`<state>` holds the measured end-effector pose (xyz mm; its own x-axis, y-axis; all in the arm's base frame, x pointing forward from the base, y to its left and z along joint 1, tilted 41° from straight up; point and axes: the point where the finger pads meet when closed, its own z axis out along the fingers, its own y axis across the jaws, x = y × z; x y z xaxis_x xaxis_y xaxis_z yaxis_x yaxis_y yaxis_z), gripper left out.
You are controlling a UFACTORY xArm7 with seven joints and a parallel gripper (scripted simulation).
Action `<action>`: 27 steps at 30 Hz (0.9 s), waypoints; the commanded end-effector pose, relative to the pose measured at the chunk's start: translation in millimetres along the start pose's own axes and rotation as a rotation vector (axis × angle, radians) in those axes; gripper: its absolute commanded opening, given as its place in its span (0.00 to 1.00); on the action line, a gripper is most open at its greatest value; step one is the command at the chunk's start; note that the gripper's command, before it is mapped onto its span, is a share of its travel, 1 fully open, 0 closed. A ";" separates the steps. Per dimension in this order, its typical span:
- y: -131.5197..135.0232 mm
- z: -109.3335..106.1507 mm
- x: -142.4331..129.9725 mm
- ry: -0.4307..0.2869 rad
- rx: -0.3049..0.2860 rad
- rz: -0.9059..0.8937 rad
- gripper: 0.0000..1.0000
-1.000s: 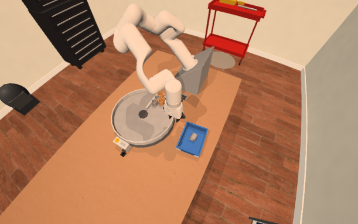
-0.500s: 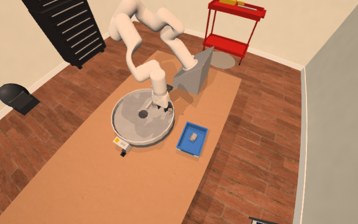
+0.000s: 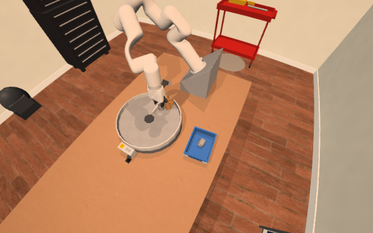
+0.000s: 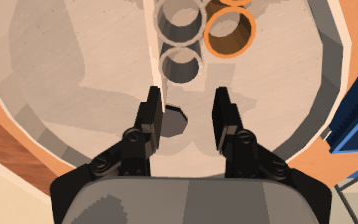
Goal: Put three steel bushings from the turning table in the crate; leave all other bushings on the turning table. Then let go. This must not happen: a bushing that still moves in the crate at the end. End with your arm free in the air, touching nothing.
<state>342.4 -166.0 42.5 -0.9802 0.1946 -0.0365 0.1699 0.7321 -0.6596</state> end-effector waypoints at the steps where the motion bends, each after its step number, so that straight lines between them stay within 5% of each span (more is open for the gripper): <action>1: -6.2 -3.4 0.7 -0.007 -0.007 -0.004 0.47; 27: -6.6 20.8 0.4 -0.007 -0.007 -0.004 0.47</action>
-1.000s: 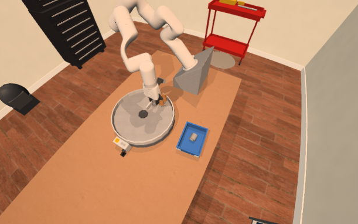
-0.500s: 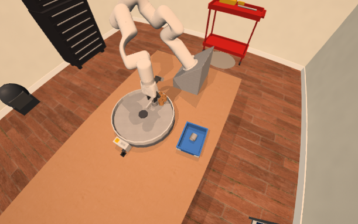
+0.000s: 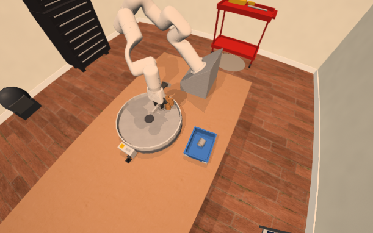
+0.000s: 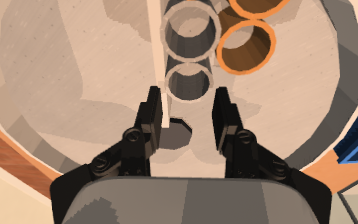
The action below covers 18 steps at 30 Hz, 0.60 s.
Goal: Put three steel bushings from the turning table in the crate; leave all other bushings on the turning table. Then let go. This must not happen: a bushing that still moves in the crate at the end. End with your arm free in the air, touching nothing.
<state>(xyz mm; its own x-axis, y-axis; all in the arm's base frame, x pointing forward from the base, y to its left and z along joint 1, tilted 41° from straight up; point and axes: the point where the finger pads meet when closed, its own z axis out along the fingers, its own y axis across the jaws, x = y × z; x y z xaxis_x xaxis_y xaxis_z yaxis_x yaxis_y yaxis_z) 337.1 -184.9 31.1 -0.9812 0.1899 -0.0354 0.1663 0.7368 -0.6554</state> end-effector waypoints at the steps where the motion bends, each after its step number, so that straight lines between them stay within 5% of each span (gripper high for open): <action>1: 0.5 -0.7 -1.6 -0.004 -0.001 0.000 0.47; 18: 1.1 11.7 -1.7 -0.004 -0.001 0.000 0.47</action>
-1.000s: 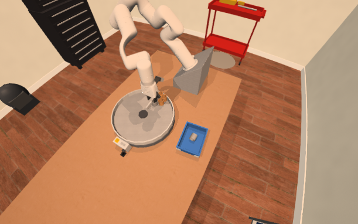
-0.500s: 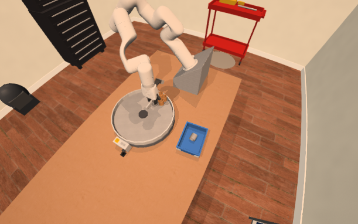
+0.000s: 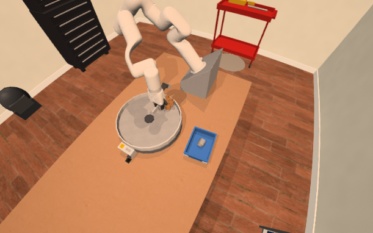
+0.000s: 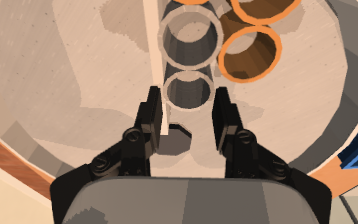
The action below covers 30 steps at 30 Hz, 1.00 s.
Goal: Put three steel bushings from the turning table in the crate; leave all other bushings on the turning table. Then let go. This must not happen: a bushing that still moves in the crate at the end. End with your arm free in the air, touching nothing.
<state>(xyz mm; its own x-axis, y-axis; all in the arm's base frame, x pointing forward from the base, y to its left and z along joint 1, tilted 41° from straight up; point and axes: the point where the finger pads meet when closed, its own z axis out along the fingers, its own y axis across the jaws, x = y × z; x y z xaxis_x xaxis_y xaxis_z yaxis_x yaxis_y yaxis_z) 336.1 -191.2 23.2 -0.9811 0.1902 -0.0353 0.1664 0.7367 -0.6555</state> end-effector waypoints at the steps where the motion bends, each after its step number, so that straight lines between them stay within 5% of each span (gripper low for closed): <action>1: 0.8 1.6 -1.7 -0.005 -0.001 0.000 0.47; 11: 0.8 1.6 -1.7 -0.005 -0.001 0.000 0.47; 12: 0.8 1.6 -1.7 -0.005 -0.001 0.000 0.00; 30: 0.8 1.6 -1.7 -0.005 -0.001 0.000 0.00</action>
